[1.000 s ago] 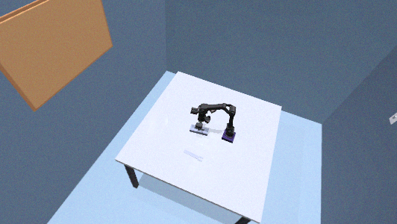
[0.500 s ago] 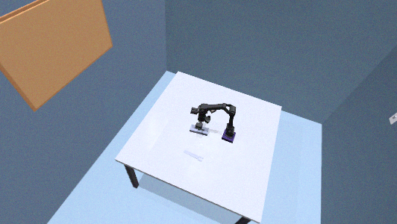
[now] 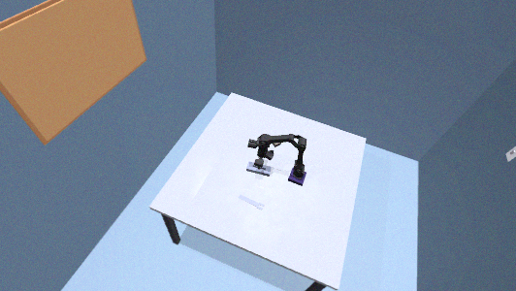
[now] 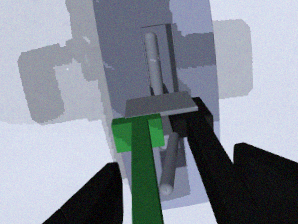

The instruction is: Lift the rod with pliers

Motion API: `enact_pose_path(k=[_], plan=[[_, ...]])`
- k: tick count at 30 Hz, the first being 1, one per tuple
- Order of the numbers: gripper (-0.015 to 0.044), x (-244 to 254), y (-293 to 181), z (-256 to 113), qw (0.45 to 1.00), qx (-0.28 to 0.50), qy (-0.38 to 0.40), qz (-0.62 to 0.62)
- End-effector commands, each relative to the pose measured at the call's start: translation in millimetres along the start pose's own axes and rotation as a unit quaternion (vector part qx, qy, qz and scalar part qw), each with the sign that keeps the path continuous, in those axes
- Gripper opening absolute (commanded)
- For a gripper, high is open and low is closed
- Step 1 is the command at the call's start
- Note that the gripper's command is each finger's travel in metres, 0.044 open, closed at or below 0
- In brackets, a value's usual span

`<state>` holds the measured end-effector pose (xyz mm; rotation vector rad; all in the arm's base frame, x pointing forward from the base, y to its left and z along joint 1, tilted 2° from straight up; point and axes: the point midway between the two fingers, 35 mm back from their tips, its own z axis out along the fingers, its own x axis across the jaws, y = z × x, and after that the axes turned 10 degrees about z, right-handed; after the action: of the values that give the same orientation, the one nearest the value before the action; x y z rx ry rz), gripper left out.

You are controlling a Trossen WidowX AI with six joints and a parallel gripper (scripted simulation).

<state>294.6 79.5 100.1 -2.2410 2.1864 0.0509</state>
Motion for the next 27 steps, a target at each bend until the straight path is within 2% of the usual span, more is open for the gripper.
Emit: enact_pose_path(k=[1, 27], plan=[[0.0102, 1, -2, -5, 1.0, 0.004, 0.0, -0.003], [0.0102, 5, -3, -27, 1.0, 0.003, -0.003, -0.001]])
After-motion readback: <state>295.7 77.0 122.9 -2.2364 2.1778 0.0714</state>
